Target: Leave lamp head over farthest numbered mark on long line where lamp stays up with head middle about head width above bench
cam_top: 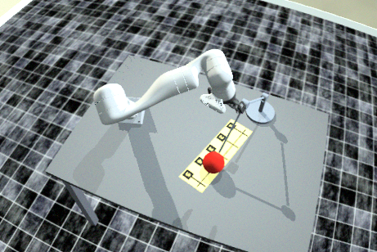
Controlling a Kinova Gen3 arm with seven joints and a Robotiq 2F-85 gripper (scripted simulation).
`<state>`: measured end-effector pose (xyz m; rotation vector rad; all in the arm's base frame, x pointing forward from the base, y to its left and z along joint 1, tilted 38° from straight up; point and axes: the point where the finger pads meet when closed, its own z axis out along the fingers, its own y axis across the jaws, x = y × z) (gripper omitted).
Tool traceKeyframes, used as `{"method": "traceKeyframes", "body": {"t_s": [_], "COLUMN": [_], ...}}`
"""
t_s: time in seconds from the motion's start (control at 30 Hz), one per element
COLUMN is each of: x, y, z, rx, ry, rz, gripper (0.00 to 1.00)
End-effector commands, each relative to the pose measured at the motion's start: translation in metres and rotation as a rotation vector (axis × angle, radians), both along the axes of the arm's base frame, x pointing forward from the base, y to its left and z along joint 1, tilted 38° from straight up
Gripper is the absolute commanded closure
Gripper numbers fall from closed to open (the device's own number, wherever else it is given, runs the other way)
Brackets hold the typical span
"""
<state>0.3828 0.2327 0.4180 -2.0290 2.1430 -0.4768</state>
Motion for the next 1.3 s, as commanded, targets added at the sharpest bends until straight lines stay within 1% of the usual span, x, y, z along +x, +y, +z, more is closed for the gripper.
{"method": "traceKeyframes", "body": {"t_s": [0.0,0.17,0.23,0.73,0.8,1.27], "x": [0.002,0.006,0.006,0.019,0.019,0.033], "y": [0.012,0.027,0.027,0.074,0.074,0.117], "z": [-0.010,-0.020,-0.020,-0.042,-0.042,-0.062], "rx": [-0.007,-0.007,-0.007,-0.001,-0.001,0.005], "ry": [0.011,0.011,0.011,0.002,0.002,-0.006], "rz": [0.009,0.007,0.007,0.002,0.002,-0.004], "gripper": [0.00,0.00,0.00,0.00,0.00,0.00]}}
